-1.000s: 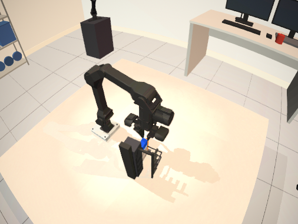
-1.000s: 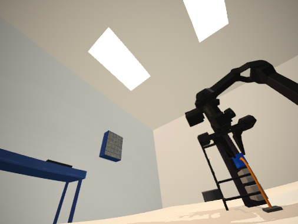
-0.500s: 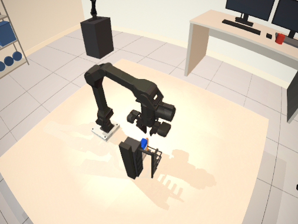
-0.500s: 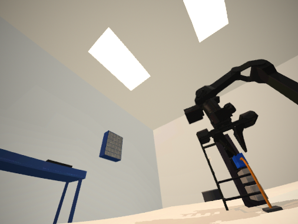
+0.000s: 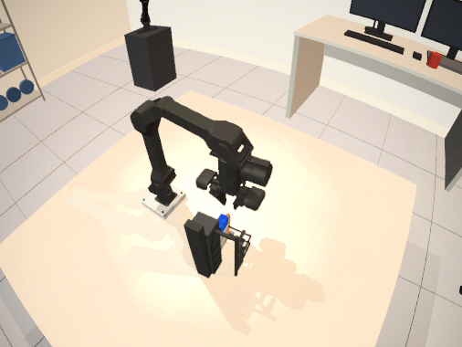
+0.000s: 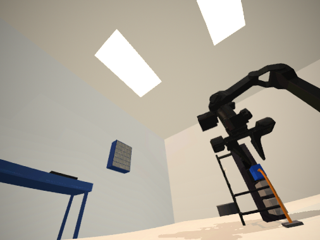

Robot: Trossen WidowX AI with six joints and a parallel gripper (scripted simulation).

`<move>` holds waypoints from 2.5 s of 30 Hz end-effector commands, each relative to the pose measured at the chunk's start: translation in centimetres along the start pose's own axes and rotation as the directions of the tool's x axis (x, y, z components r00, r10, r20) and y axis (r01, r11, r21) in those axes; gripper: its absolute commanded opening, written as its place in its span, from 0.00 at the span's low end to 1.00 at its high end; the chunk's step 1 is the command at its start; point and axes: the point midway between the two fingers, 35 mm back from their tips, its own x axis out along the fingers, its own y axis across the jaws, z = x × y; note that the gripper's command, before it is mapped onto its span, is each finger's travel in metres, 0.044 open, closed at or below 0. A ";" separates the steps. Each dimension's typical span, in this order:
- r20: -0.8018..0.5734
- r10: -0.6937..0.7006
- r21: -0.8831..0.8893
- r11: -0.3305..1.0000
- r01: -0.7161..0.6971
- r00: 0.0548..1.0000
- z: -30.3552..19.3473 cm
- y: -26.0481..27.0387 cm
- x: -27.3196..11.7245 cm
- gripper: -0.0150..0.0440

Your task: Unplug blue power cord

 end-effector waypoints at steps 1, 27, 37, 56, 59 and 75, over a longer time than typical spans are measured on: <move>-0.002 -0.006 -0.009 1.000 0.006 1.000 0.0 0.0 -0.3 0.53; -0.006 -0.006 -0.009 1.000 0.006 1.000 -4.0 -0.1 -0.4 0.53; -0.006 -0.006 -0.009 1.000 0.006 1.000 -4.6 0.0 -0.1 0.53; -0.002 -0.006 -0.004 1.000 0.006 1.000 -4.5 0.0 0.6 0.28; -0.002 -0.006 -0.004 1.000 0.006 1.000 -4.5 0.0 0.6 0.25; -0.001 -0.007 -0.005 1.000 0.007 1.000 -2.1 -0.2 0.6 0.25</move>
